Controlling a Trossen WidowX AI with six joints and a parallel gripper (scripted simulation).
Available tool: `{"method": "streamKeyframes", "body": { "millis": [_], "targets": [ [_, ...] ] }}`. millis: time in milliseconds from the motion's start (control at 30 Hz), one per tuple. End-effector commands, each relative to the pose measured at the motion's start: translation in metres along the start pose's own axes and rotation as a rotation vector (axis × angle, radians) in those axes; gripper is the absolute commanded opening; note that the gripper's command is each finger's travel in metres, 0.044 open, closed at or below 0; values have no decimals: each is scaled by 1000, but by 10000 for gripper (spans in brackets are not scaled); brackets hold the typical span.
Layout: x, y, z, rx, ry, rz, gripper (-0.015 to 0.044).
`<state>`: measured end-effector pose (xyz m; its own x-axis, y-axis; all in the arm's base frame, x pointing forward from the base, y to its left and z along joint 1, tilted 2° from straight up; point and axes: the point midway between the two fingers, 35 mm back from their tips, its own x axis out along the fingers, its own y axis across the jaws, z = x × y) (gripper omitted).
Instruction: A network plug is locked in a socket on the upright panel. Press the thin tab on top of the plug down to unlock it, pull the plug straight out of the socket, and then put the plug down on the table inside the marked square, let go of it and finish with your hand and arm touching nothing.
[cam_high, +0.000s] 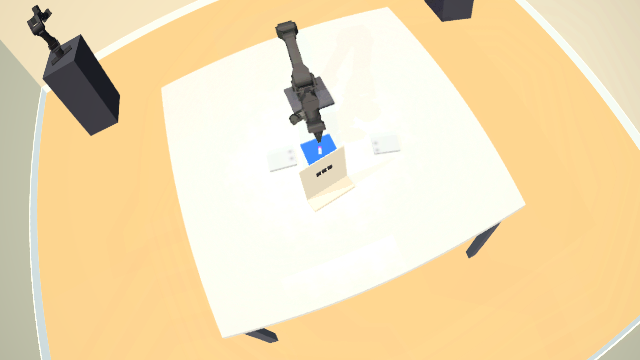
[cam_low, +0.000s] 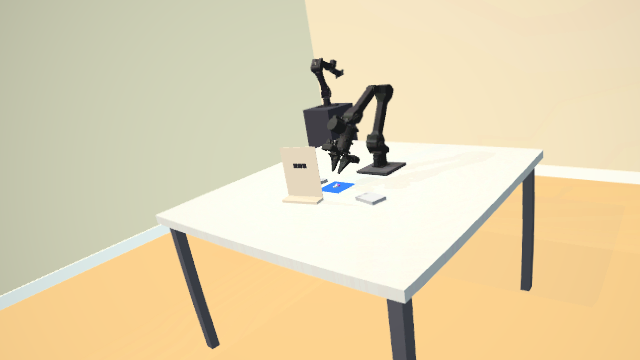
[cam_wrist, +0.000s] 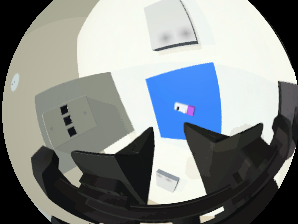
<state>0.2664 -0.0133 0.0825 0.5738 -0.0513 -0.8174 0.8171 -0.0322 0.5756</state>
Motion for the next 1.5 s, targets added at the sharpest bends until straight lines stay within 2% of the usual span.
{"method": "streamKeyframes", "body": {
  "millis": [0,1467],
  "targets": [
    [-5,4,1,4,-5,2,156],
    [-62,39,0,1,-1,0,156]
  ]
}}
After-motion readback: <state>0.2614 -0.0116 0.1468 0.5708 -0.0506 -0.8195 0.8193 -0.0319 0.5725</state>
